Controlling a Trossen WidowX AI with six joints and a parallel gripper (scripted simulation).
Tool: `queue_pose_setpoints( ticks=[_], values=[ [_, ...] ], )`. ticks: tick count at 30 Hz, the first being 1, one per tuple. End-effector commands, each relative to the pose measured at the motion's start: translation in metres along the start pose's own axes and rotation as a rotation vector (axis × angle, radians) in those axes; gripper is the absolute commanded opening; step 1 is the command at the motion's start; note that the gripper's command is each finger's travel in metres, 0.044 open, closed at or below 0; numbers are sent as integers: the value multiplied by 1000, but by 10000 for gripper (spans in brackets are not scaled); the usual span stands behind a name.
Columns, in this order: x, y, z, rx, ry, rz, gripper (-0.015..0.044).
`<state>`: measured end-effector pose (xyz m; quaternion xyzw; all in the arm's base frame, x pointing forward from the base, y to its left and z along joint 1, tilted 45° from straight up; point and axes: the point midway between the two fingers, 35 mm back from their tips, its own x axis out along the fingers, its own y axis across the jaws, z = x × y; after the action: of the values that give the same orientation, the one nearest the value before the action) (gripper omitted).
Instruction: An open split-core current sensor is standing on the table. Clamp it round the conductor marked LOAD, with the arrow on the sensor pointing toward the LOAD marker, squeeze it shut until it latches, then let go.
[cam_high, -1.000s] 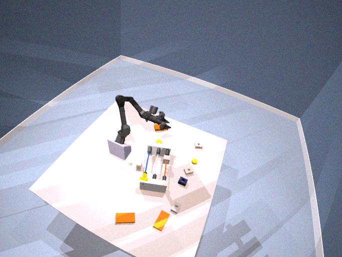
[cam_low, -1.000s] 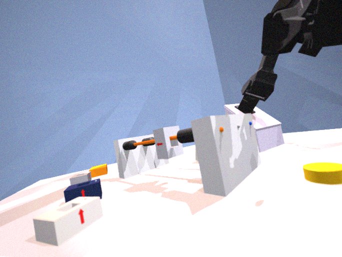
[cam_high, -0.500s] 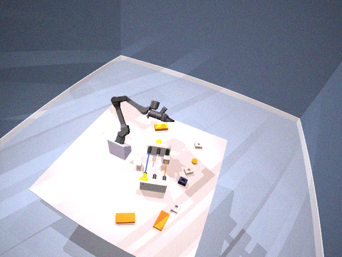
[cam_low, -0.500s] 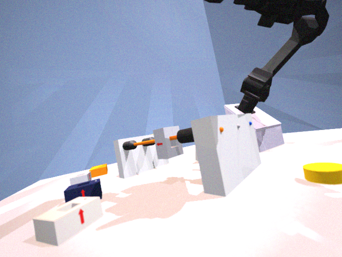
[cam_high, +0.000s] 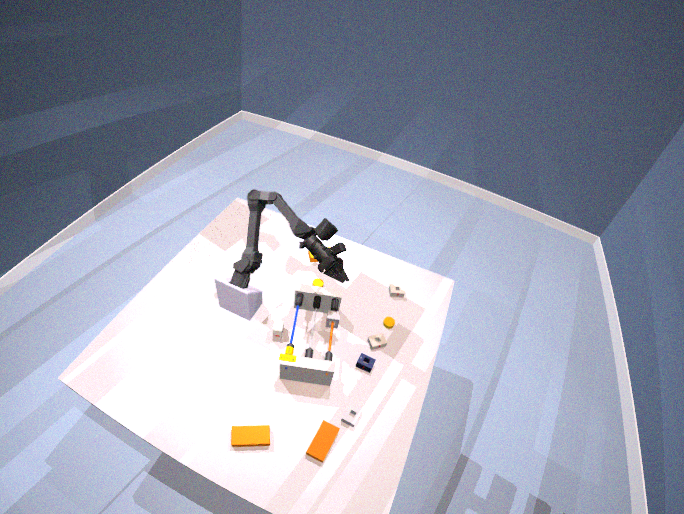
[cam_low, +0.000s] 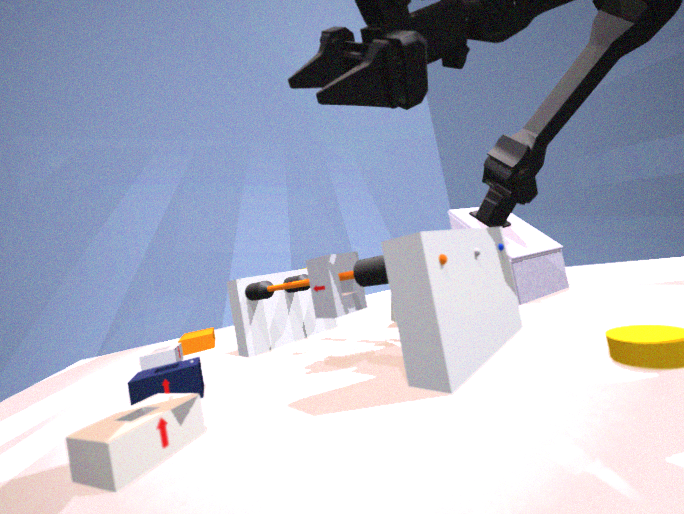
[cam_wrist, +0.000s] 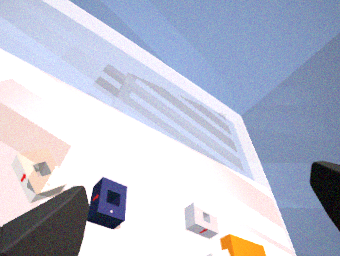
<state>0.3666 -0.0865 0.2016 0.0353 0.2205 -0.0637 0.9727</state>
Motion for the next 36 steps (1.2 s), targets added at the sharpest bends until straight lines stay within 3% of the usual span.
queue_pose_setpoints(
  ticks=[1, 8, 17, 36],
  values=[
    [25, -33, -41, 61, 188, -4, 440],
    [47, -93, -139, 307, 547, 45, 440],
    [29, -138, -256, 819, 840, 191, 440],
    [27, -140, -263, 865, 852, 204, 440]
  ],
)
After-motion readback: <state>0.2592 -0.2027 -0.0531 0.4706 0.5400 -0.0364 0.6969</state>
